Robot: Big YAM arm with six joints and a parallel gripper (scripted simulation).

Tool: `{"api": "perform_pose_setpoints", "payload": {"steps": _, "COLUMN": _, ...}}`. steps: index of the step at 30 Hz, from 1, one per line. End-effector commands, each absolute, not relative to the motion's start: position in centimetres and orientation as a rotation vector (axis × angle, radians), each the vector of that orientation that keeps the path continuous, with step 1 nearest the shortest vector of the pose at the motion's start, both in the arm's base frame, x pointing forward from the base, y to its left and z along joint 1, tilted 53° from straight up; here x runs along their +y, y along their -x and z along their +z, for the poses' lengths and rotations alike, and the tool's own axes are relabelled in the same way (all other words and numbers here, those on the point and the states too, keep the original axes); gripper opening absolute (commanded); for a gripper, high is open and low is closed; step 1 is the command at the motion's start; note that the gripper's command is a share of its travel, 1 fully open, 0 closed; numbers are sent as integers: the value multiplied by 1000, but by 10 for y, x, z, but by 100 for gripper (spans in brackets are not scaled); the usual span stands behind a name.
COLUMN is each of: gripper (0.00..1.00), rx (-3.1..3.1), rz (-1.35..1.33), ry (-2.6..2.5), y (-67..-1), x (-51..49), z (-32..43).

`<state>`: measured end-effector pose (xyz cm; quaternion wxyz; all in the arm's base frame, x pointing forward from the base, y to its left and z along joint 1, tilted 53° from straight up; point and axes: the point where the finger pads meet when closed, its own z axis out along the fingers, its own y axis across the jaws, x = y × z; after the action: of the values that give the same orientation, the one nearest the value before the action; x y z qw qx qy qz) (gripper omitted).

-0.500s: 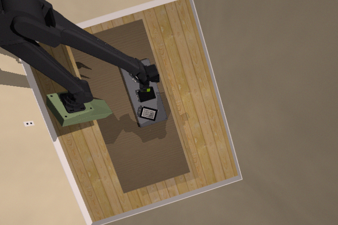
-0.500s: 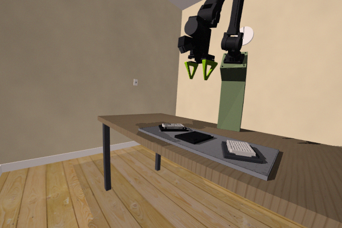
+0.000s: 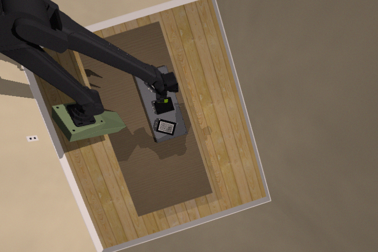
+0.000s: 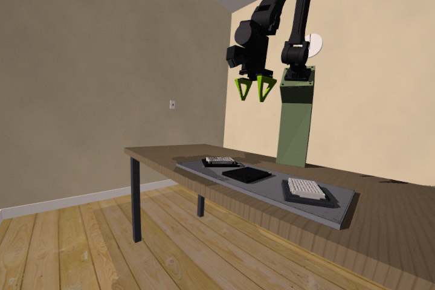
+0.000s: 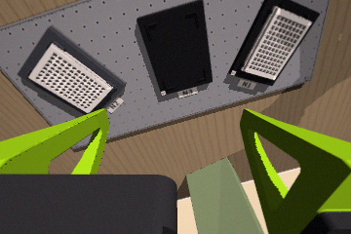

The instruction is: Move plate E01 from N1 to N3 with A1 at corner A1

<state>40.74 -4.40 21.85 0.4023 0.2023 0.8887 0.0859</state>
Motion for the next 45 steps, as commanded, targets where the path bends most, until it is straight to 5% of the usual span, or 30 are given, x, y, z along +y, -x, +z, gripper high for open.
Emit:
{"api": "perform_pose_setpoints", "payload": {"steps": 1, "gripper": 100, "rx": 2239, "rz": 217, "ry": -510, "y": -408, "x": -44, "z": 222}}
{"api": "perform_pose_setpoints", "payload": {"steps": 45, "gripper": 100, "rx": 2175, "rz": 389, "ry": -685, "y": -491, "x": -169, "z": 90}}
